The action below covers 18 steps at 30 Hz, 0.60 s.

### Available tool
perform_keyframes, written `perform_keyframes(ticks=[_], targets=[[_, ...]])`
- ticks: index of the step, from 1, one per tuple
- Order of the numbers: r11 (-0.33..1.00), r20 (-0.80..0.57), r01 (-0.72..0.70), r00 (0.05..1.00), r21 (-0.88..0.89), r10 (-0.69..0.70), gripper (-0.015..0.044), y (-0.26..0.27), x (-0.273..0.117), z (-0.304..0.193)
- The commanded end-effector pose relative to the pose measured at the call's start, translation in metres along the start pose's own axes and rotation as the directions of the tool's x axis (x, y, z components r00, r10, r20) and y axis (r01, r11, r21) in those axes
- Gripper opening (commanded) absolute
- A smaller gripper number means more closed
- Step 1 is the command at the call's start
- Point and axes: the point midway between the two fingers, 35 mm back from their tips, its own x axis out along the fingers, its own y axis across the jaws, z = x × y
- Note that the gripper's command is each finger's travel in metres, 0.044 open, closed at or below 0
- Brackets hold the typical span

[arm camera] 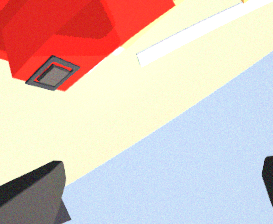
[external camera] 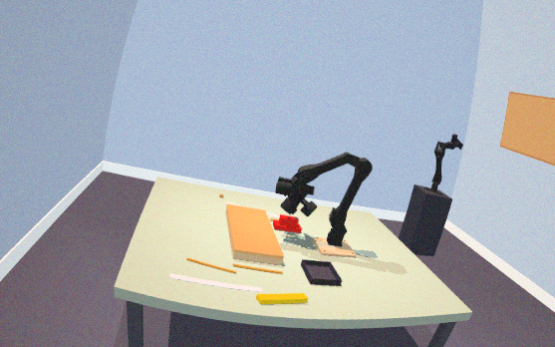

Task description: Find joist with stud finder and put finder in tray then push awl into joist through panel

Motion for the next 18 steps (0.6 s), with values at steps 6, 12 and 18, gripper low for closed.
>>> perform_keyframes(ticks=[6, 12, 18], targets=[[0.338, 0.141, -0.247, 0.94, 0.908, 0.311, 0.044, 0.009, 0.019, 0.009], [-0.019, 0.194, -0.203, 0.898, 0.979, 0.394, 0.044, 0.011, 0.023, 0.011], [-0.359, 0.249, -0.075, 0.848, 0.93, 0.467, 0.044, 0.012, 0.027, 0.013]])
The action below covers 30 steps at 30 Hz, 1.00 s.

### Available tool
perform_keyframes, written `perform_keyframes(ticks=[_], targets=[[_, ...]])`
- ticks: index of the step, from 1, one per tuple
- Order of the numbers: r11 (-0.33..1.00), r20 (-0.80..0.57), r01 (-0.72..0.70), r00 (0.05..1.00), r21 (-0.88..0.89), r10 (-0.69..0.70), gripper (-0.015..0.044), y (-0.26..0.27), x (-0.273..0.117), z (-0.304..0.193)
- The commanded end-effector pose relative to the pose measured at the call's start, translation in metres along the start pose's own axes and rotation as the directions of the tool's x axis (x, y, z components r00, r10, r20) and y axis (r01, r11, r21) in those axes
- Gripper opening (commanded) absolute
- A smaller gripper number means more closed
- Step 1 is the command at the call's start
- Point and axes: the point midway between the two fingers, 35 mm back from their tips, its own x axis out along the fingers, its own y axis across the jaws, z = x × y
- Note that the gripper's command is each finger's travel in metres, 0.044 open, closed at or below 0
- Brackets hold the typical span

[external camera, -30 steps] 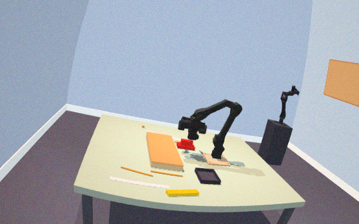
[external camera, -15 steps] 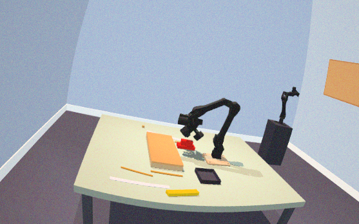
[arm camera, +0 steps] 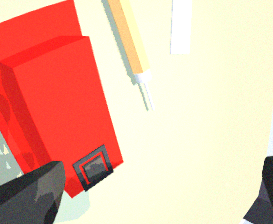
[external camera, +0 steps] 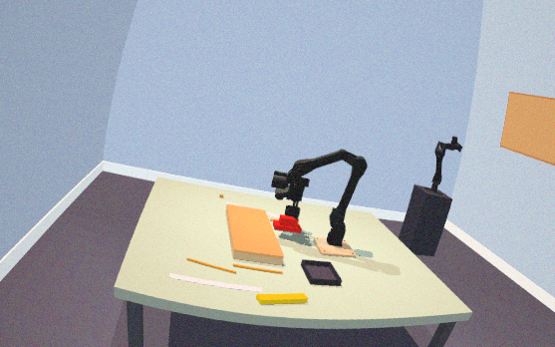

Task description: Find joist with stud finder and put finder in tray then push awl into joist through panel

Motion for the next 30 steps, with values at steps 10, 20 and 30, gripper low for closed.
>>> perform_keyframes(ticks=[10, 20, 30], targets=[[0.125, -0.187, 0.151, 0.909, 0.981, 0.372, 0.044, 0.0089, 0.0184, 0.0028], [-0.386, -0.211, 0.438, 0.837, 0.812, 0.505, 0.044, 0.0087, 0.021, 0.0052], [-0.69, -0.211, 0.646, 0.761, 0.326, 0.613, 0.044, 0.007, 0.0224, 0.0083]])
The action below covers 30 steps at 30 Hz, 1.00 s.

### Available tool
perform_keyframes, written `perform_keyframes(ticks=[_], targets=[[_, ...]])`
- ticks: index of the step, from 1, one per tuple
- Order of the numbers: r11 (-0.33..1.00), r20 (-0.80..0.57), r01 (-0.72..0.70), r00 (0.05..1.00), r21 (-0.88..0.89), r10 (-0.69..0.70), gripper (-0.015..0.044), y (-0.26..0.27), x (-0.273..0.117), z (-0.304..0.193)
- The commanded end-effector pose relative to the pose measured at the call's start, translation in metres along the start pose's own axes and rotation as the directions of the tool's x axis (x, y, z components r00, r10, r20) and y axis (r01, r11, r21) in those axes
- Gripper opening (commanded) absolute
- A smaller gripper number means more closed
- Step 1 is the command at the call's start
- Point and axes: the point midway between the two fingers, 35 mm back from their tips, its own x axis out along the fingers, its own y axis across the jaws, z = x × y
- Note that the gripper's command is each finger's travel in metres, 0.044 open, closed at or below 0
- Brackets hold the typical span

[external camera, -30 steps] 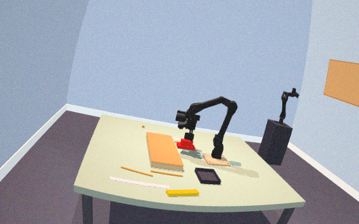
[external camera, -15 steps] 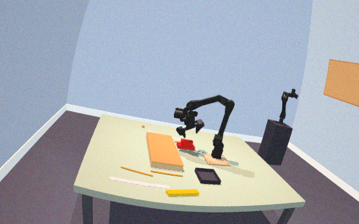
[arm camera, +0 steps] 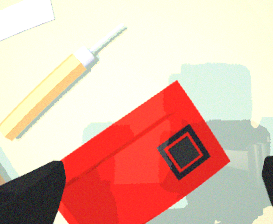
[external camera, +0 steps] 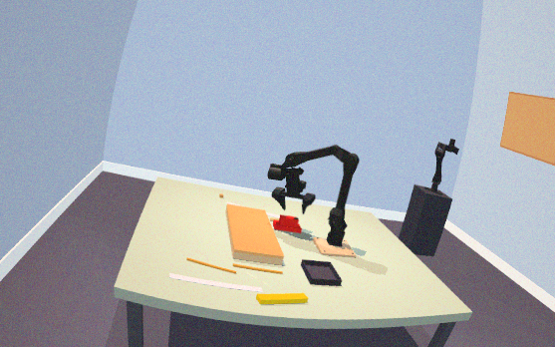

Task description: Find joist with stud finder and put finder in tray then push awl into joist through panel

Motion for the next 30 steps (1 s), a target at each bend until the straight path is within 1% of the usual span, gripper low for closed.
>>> perform_keyframes(ticks=[1, 3, 24, 30], targets=[[0.578, -0.211, 0.237, 0.971, 0.781, -0.113, 0.044, 0.0076, 0.007, -0.0019], [0.557, -0.215, 0.242, 0.97, 0.794, -0.114, 0.044, 0.0078, 0.007, -0.0018], [0.557, -0.215, 0.242, 0.97, 0.794, -0.114, 0.044, 0.0078, 0.0072, -0.0019], [0.557, -0.215, 0.242, 0.97, 0.794, -0.114, 0.044, 0.0095, 0.0153, -0.005]])
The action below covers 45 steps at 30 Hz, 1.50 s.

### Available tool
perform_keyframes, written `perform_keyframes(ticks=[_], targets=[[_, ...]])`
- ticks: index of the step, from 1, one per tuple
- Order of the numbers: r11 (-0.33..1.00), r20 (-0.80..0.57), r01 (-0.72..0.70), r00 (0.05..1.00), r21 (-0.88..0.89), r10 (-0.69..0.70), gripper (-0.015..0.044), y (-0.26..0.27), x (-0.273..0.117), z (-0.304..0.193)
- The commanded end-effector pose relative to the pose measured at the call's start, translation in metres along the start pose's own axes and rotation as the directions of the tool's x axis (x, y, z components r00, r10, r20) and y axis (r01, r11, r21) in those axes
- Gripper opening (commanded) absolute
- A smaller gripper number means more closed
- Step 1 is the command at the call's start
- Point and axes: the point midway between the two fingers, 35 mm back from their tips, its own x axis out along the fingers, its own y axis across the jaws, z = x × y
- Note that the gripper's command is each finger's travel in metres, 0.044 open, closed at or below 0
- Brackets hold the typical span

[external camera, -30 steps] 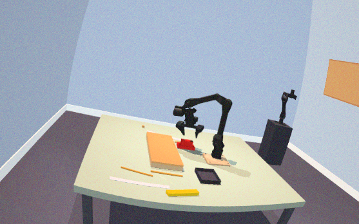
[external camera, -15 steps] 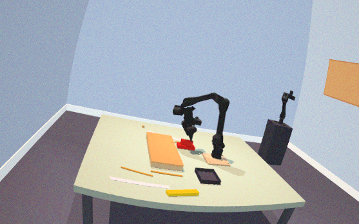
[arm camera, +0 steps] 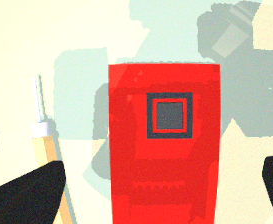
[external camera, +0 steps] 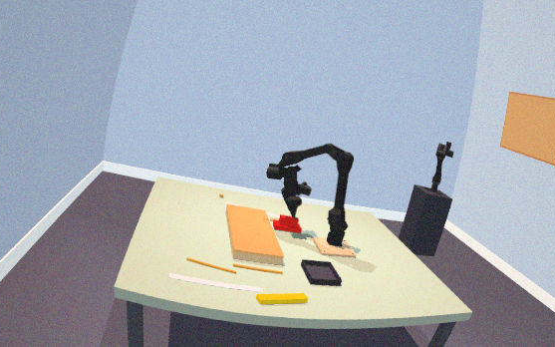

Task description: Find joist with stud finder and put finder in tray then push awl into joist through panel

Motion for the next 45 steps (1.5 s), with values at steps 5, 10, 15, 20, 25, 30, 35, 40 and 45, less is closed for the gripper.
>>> perform_keyframes(ticks=[5, 10, 15, 20, 25, 30, 35, 40, 45], targets=[[1.0, 0.009, 0.012, 1.0, 0.005, -0.012, 0.044, -0.001, 0.015, -0.004], [1.0, 0.009, 0.012, 1.0, 0.005, -0.013, 0.044, -0.001, 0.023, -0.006], [1.0, 0.009, 0.013, 1.0, 0.005, -0.013, 0.044, -0.001, 0.031, -0.008], [1.0, 0.009, 0.013, 1.0, 0.005, -0.013, 0.044, -0.002, 0.039, -0.01], [1.0, 0.009, 0.013, 1.0, 0.005, -0.013, 0.044, -0.002, 0.046, -0.011], [1.0, 0.009, 0.013, 1.0, 0.005, -0.013, 0.0361, -0.002, 0.047, -0.012], [1.0, 0.009, 0.013, 1.0, 0.005, -0.013, 0.0289, -0.002, 0.047, -0.012], [1.0, 0.009, 0.013, 1.0, 0.005, -0.013, 0.0255, -0.002, 0.047, -0.012], [1.0, 0.009, 0.013, 1.0, 0.005, -0.013, 0.0222, -0.002, 0.047, -0.012]])
